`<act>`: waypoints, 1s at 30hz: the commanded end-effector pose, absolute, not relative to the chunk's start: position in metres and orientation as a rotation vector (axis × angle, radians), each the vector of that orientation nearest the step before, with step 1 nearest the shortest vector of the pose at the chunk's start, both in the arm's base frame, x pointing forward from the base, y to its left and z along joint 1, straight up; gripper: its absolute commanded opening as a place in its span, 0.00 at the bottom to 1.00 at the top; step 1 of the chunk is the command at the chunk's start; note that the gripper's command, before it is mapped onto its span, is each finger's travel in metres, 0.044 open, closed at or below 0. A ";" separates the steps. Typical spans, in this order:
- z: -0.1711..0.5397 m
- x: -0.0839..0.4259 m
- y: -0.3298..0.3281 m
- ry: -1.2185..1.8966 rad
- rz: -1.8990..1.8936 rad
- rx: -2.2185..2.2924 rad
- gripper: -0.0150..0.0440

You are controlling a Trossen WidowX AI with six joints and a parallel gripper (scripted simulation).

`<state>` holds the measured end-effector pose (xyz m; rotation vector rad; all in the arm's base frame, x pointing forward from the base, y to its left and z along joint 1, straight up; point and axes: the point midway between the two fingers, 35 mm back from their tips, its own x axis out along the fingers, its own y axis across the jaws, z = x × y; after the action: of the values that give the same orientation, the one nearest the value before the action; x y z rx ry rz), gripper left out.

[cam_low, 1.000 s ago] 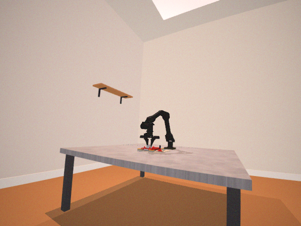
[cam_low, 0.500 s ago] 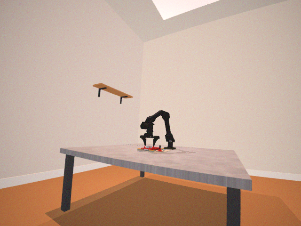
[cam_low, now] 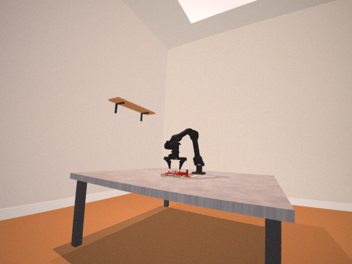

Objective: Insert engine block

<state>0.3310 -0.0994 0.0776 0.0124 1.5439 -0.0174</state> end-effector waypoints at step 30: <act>0.081 0.331 -0.100 1.544 -0.026 0.012 0.25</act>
<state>0.3316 -0.0993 0.0803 0.0131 1.5417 -0.0177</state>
